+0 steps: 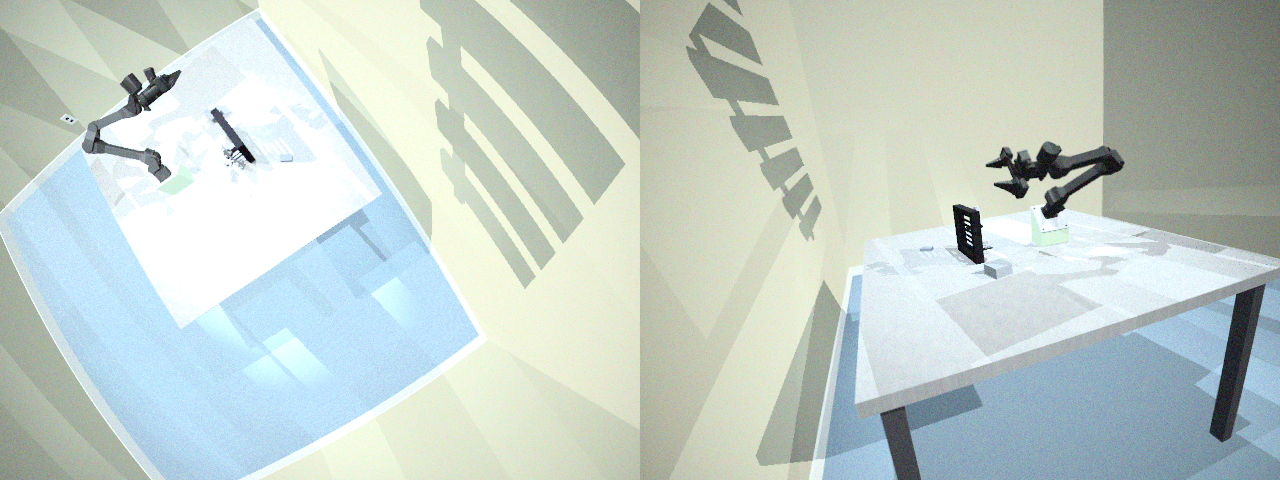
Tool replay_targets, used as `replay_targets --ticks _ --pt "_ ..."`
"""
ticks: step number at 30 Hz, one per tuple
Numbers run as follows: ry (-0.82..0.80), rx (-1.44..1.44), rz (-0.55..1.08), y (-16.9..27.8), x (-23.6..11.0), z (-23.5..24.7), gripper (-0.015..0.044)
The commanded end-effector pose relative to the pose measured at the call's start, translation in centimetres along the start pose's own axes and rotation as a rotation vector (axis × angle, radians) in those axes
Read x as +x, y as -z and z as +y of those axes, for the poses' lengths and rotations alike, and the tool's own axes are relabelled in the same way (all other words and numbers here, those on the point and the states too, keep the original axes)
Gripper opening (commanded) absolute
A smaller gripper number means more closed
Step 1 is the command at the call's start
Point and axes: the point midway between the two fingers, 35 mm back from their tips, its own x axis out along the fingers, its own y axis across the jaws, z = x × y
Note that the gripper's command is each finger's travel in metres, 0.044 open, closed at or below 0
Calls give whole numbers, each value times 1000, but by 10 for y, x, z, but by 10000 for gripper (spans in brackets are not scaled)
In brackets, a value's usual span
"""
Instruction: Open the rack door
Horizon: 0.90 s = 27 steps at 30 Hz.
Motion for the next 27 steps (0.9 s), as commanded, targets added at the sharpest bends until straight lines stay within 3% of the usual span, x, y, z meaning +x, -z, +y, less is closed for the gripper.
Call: replay_targets --ticks 1,5,27 --pt "0 -1 2 0 0 0 374" --pt "4 -17 58 11 7 -4 287" --pt "19 -83 581 108 47 -53 287"
